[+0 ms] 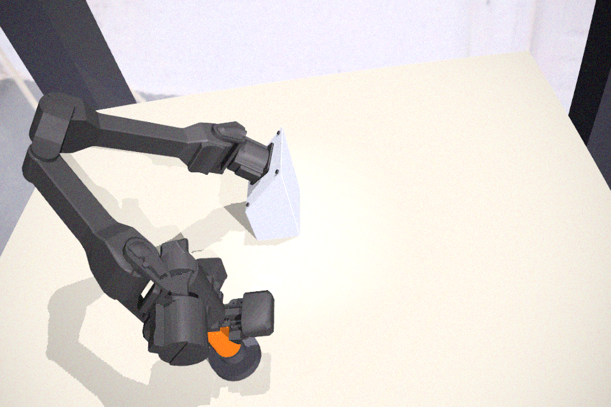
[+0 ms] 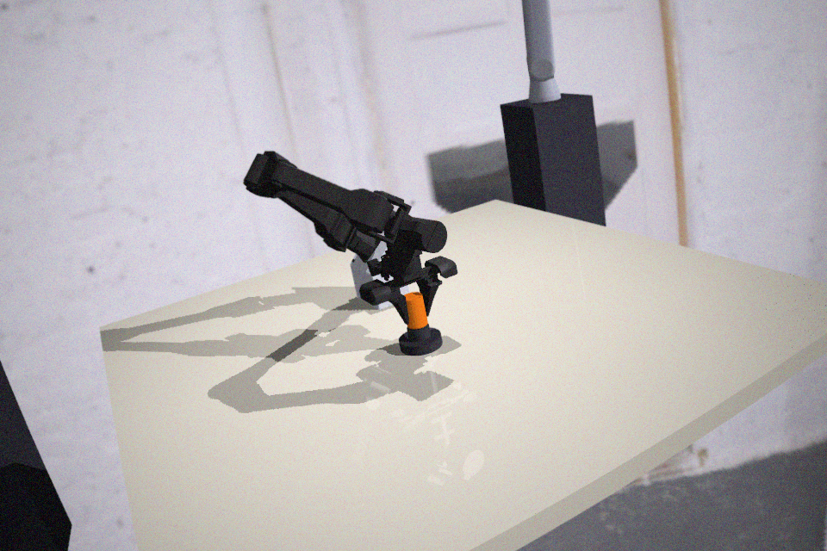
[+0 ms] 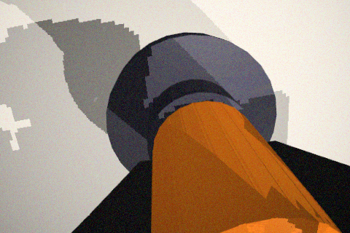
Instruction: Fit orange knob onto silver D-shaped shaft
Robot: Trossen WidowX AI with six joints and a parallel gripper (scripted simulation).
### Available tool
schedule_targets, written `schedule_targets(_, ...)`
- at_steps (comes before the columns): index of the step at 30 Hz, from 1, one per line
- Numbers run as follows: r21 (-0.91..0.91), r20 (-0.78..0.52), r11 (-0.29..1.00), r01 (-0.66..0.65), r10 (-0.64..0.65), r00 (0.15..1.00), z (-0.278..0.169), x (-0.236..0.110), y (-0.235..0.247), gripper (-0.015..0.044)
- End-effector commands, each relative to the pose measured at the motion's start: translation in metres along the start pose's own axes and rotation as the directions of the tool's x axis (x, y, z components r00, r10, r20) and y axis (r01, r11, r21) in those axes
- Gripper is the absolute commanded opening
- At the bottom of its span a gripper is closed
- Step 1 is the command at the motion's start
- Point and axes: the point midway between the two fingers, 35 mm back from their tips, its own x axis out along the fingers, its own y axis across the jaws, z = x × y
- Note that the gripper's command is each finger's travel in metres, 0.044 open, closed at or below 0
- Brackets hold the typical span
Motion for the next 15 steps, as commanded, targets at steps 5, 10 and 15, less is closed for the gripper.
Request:
schedule_targets(5, 0.0, -0.001, 1.0, -0.007, 0.007, 1.0, 0.0001, 0.0053, 0.0019, 0.0)
schedule_targets(10, -0.001, 0.0, 1.0, 0.0, 0.0, 1.0, 0.0003, 0.0034, 0.0002, 0.0)
schedule_targets(15, -0.001, 0.0, 1.0, 0.0, 0.0, 1.0, 0.0003, 0.0034, 0.0002, 0.0079)
